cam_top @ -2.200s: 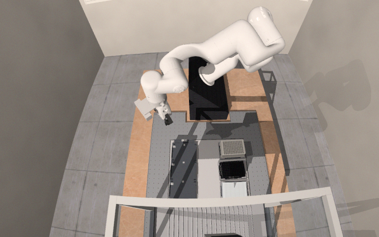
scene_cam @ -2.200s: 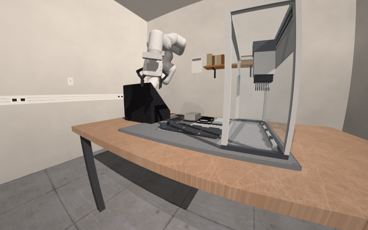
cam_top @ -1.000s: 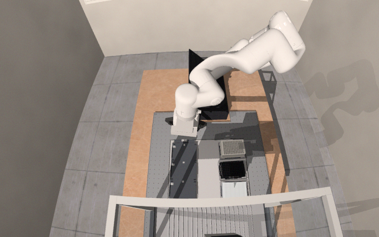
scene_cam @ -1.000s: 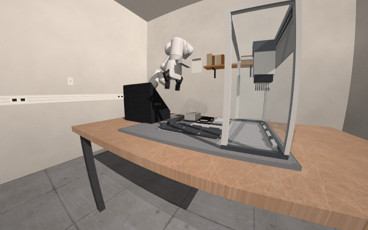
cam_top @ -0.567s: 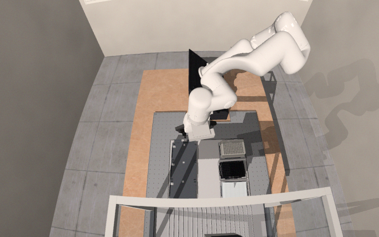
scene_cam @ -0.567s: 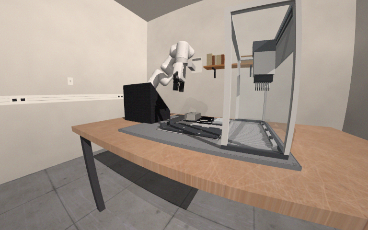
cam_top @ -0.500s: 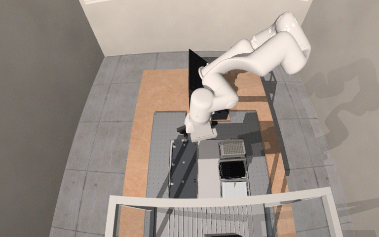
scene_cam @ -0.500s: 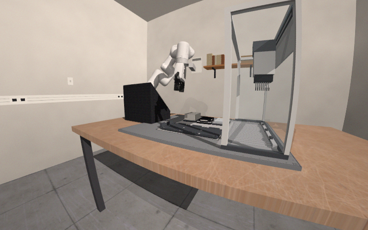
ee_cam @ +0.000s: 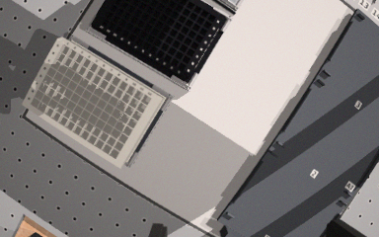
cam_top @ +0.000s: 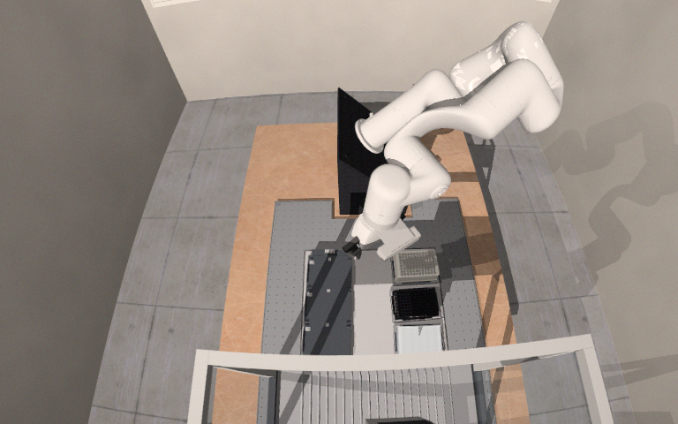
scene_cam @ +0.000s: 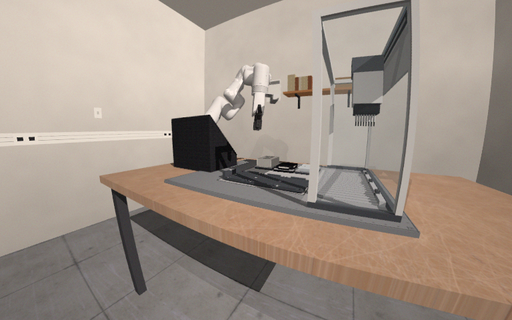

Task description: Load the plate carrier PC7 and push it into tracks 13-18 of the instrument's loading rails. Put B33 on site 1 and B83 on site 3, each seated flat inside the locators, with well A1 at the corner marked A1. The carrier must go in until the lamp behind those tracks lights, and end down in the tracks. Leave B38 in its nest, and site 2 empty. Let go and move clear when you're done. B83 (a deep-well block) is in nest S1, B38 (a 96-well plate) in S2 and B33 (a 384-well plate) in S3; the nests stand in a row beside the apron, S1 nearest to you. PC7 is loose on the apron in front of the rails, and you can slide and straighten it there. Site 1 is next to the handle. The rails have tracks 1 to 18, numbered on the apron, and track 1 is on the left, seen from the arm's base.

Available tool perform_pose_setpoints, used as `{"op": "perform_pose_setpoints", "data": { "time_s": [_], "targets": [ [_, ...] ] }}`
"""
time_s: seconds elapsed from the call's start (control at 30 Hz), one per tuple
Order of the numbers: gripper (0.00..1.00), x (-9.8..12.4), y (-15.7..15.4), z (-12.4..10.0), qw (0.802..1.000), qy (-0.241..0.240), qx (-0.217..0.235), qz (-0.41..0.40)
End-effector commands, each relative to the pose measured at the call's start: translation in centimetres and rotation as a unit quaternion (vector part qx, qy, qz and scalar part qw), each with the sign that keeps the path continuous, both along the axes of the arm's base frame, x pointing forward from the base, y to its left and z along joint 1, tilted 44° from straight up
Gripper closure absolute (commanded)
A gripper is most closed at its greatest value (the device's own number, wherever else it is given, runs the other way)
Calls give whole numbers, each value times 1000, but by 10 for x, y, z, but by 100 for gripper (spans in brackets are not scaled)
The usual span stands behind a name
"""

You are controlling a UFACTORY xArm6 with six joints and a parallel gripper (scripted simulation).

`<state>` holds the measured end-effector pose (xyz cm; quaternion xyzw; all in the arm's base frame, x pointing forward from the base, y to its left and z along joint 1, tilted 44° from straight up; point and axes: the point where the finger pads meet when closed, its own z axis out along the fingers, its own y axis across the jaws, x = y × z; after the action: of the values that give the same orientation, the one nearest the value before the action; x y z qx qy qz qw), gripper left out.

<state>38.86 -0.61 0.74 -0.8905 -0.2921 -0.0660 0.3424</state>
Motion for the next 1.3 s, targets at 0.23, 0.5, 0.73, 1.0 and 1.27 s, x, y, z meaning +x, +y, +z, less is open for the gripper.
{"op": "perform_pose_setpoints", "data": {
  "time_s": [0.23,0.5,0.73,1.0,1.27],
  "targets": [
    [0,3,36,23,990,-102,15,101],
    [0,2,58,35,974,-159,25,160],
    [0,0,81,48,951,-216,34,219],
    [0,-5,107,62,915,-282,45,286],
    [0,-13,132,76,869,-346,56,349]
  ]
}}
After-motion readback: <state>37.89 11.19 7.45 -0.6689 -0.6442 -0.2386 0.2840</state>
